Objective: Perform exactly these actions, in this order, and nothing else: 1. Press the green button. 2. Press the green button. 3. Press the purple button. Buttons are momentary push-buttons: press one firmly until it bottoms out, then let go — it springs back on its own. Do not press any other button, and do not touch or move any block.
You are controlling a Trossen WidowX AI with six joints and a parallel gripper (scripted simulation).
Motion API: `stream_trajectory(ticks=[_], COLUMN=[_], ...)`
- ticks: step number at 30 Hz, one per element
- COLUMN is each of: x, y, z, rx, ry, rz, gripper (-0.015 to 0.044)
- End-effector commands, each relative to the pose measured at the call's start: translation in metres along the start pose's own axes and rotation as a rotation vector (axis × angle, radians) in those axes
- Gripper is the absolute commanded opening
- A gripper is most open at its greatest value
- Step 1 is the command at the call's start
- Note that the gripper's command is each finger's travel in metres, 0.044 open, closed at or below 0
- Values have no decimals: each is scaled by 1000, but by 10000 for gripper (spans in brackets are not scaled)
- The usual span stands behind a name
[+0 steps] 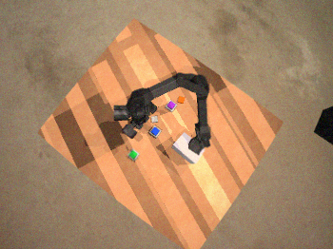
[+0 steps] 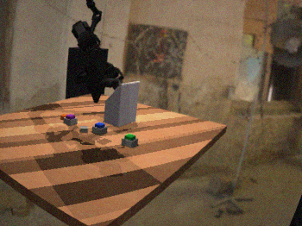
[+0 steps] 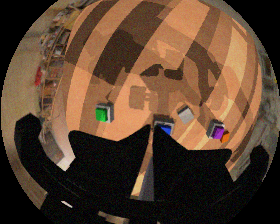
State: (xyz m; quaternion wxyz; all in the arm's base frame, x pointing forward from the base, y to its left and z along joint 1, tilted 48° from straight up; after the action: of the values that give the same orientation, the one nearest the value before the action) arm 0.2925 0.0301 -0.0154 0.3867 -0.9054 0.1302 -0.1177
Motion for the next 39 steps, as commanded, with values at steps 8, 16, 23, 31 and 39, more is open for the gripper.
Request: stream_trajectory(ticks=[8,16,23,31,39], x=[-2,-10,-8,-9,-8], y=[5,7,59,69,81], z=[-172,-194,-199,-201,-201], rx=[-70,-88,-88,-91,-91], ry=[-23,-23,-23,-23,-23], rz=[-22,-21,-22,-22,-22], gripper=[20,20,20,20,20])
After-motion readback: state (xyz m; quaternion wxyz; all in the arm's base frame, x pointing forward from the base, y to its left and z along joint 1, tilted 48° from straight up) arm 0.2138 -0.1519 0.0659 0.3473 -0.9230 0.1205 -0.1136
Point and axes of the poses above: the point midway between the two fingers, 35 mm back from their tips, its own y axis out along the fingers, its own z axis across the jaws, x = y × z, the point moved 1 cm from there along -y, back along the fingers, and after that the axes turned 11 degrees about y, right-handed, at the moved point
